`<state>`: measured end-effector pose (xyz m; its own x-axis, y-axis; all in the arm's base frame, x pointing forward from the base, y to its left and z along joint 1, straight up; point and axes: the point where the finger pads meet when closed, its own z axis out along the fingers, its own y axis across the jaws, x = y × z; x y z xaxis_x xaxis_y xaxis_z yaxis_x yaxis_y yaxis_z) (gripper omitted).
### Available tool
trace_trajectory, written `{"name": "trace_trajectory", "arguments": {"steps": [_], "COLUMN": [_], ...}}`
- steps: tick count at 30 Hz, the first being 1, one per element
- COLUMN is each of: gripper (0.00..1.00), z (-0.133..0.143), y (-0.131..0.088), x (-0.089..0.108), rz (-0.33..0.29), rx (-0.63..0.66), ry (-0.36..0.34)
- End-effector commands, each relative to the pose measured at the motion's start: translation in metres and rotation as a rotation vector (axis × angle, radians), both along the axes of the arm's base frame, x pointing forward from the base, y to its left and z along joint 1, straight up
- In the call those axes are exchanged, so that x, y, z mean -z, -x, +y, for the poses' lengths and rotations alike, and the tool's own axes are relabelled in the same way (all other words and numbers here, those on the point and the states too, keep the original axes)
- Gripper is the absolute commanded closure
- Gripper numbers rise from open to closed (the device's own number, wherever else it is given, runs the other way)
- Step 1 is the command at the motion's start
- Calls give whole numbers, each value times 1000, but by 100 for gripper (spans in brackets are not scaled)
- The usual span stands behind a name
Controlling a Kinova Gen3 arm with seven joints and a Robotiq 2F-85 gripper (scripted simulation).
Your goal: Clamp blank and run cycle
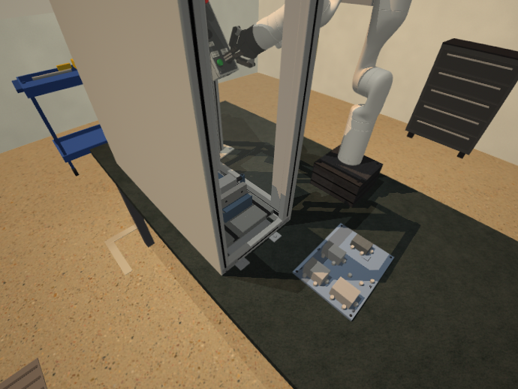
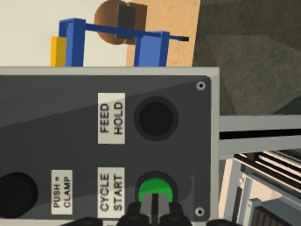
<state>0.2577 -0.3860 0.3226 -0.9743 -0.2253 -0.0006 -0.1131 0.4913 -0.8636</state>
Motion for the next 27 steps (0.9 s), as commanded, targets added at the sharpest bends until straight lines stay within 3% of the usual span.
{"name": "trace_trajectory", "arguments": {"steps": [1,27], "gripper": [90,90], "z": [-1,-7], "y": [0,-2], "x": [0,3], "rz": [-1,-1], "rx": [0,0], "ry": [1,1]}}
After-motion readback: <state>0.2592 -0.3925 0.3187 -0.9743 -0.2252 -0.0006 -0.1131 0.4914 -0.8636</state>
